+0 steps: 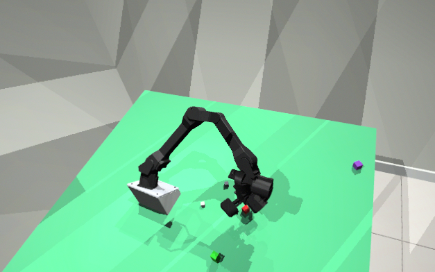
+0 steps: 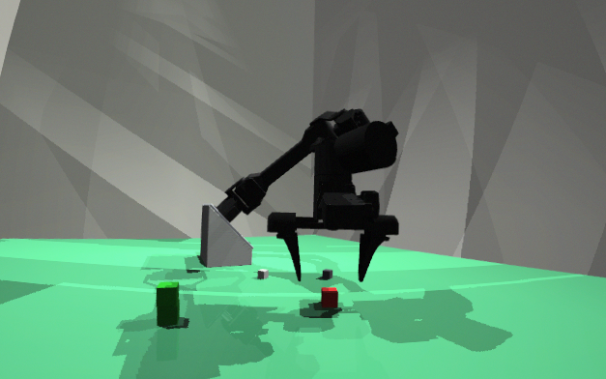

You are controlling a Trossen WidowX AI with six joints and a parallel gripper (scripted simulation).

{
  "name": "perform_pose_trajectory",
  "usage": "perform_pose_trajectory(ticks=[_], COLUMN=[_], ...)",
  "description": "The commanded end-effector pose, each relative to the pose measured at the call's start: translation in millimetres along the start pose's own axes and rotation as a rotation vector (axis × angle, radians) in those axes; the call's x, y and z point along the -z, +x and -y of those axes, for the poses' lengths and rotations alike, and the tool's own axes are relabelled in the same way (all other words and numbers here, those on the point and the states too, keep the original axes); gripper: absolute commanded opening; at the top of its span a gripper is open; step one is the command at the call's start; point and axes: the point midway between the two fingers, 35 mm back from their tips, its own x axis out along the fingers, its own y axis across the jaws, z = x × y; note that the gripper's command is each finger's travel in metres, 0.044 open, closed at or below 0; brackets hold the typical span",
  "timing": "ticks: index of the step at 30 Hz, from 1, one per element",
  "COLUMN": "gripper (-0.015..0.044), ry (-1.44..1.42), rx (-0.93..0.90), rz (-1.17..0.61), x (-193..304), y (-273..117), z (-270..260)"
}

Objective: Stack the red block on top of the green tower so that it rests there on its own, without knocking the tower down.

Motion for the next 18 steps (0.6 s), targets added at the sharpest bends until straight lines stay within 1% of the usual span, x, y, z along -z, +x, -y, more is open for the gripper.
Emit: perform_pose_trajectory(ticks=[1,14,18], gripper=[0.0440,0.0440,0.0440], ry=[0.007,0.007,0.007], rx=[-0.001,-0.002,-0.002], rz=[-0.006,-0.006,-0.006], x=[1,2,2], y=[6,27,28], z=[0,0,0])
